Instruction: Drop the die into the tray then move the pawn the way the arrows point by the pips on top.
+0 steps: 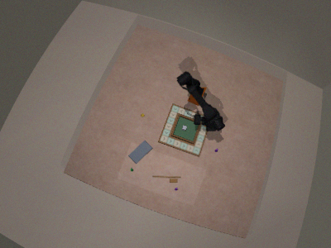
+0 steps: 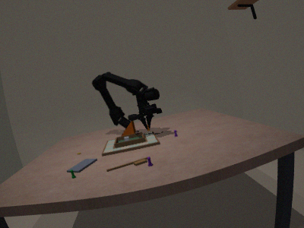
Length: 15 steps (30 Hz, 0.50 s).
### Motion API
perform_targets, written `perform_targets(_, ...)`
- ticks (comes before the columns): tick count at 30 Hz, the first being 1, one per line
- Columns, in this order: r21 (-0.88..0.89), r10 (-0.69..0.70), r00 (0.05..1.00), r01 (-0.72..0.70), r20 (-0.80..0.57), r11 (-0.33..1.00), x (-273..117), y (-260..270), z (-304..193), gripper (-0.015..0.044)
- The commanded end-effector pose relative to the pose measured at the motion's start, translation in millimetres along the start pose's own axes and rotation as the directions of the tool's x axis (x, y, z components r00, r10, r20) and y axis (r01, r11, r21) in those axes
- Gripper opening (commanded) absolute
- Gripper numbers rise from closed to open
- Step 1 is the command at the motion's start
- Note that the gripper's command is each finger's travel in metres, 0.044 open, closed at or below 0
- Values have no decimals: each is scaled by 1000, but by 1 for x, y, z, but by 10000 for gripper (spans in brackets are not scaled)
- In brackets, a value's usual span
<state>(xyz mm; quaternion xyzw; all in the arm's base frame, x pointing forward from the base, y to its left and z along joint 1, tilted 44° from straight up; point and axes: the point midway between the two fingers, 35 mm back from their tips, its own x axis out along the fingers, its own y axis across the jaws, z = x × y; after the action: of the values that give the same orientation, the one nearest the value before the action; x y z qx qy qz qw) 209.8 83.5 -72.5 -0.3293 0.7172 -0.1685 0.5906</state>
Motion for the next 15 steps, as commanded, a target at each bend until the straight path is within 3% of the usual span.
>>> perform_targets(1,-8,-7,1000,7,0,1000,9,-1,-2,0)
perform_targets(15,-7,-8,1000,8,0,1000,25,-1,-2,0)
